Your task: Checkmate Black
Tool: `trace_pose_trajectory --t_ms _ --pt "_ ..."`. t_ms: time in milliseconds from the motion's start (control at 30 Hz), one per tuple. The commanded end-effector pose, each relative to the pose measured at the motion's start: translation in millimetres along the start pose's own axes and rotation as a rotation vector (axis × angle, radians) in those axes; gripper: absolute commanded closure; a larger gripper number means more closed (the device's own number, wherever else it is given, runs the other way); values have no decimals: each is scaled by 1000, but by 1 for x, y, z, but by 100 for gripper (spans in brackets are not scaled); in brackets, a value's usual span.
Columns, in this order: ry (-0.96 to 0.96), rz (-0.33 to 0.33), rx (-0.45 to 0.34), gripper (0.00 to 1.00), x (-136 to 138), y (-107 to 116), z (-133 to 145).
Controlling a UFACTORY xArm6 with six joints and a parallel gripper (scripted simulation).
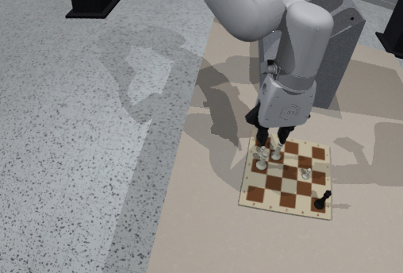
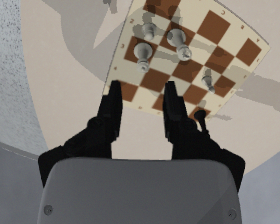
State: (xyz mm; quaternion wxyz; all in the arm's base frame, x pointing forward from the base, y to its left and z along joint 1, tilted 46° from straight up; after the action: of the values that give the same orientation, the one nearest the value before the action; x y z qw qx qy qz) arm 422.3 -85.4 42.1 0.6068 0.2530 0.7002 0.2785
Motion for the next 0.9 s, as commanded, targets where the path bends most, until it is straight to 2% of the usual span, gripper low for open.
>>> trace_pose_trajectory --t_ms 0,367,867 --pt "-1 0 -3 58 0 -4 1" --pt "-1 0 -3 58 0 -21 1" --pt "-1 0 -3 58 0 -33 1"
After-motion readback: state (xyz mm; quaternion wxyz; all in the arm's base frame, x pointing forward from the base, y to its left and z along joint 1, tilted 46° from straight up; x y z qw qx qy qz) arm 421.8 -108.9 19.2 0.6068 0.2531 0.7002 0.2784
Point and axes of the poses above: the point where the finger pads meet when closed, its own y axis back along the fingers, its own x axis across the jaws, z = x × y, the point moved 4 cm from there along y, back along the fingers, and after that the axes turned 7 degrees about -y, right-handed, at the moved point
